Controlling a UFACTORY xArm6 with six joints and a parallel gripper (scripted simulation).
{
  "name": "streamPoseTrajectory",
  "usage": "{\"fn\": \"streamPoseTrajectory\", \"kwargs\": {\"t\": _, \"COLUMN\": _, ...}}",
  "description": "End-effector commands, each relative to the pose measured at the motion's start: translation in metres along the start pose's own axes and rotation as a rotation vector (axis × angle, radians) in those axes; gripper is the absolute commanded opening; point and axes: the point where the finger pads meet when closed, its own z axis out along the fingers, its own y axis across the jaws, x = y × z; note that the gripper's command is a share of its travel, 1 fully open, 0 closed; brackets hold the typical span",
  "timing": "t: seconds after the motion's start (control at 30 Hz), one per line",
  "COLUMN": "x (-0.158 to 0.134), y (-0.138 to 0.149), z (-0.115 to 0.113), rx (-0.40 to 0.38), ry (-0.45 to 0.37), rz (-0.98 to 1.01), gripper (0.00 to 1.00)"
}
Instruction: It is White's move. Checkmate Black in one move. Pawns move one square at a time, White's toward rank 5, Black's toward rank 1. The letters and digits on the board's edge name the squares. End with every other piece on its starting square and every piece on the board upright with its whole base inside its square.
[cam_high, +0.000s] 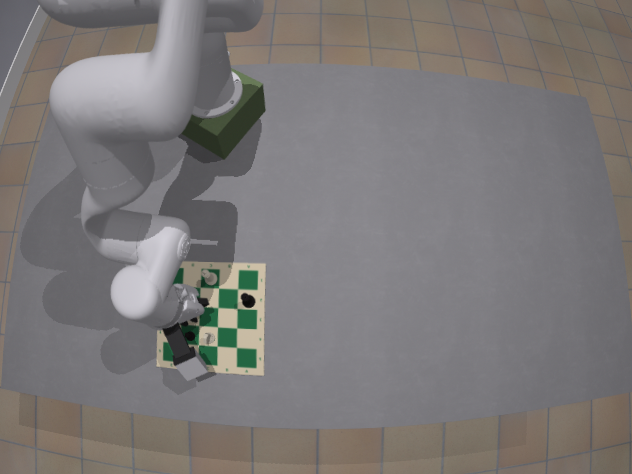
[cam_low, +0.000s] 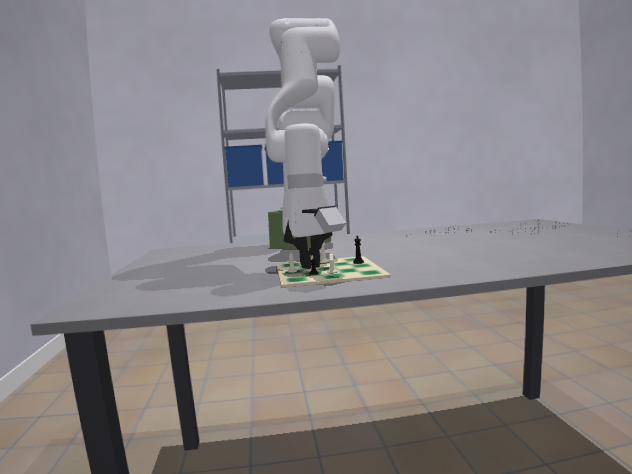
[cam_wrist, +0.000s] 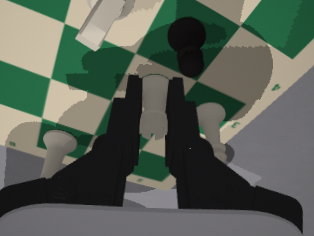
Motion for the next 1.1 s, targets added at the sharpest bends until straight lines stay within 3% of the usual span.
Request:
{"fn": "streamPoseTrajectory", "kwargs": {"t": 0.0, "x": 0.001, "y": 0.001, "z": -0.001, "rx": -0.002, "ry": 0.003, "rz": 0.000, "gripper": 0.00}}
{"fn": "streamPoseTrajectory", "kwargs": {"t": 0.83, "x": 0.001, "y": 0.001, "z": -0.002, "rx": -0.002, "ry": 0.003, "rz": 0.000, "gripper": 0.00}}
{"fn": "streamPoseTrajectory", "kwargs": {"t": 1.07, "x": 0.001, "y": 0.001, "z": -0.016, "rx": -0.002, "ry": 0.003, "rz": 0.000, "gripper": 0.00}}
